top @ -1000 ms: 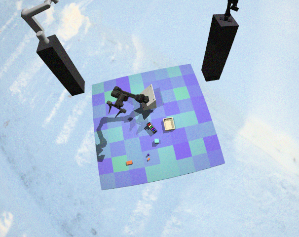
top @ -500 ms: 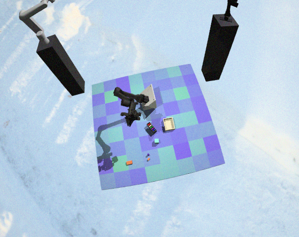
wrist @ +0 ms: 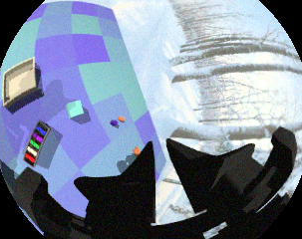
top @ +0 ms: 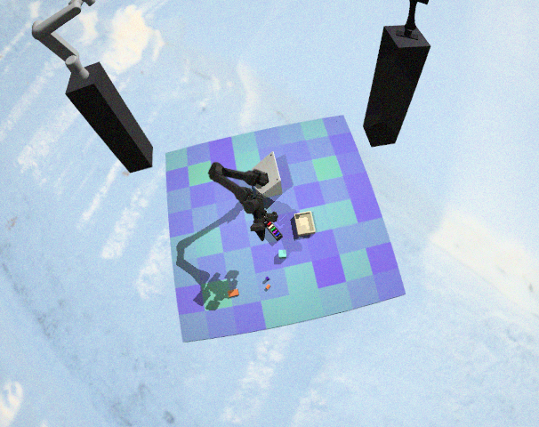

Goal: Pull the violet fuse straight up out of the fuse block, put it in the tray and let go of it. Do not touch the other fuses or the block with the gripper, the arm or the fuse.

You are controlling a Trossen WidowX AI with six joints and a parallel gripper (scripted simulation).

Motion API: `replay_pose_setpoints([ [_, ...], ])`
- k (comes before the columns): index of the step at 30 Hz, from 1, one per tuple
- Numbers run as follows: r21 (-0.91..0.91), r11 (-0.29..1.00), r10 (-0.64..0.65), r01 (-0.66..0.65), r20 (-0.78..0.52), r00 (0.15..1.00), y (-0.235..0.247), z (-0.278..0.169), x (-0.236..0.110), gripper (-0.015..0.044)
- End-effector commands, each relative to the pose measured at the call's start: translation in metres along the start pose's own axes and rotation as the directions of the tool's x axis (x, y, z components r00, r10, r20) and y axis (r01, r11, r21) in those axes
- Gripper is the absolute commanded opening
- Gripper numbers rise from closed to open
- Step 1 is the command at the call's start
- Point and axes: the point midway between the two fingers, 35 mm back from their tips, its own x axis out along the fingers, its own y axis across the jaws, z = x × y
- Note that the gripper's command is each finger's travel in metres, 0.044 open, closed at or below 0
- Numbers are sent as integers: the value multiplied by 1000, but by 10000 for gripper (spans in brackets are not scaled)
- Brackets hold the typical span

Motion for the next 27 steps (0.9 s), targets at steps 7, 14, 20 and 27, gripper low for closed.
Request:
replay_pose_setpoints([
  [7, -388, 799, 503, -459, 13, 864, 129, 38, 40, 74],
  [14, -546, 513, 752, -662, -86, 653, 201, 34, 33, 74],
  [20, -583, 394, 816, -711, -134, 563, 223, 21, 23, 74],
  [27, -583, 394, 816, -711, -134, 563, 222, 20, 24, 74],
])
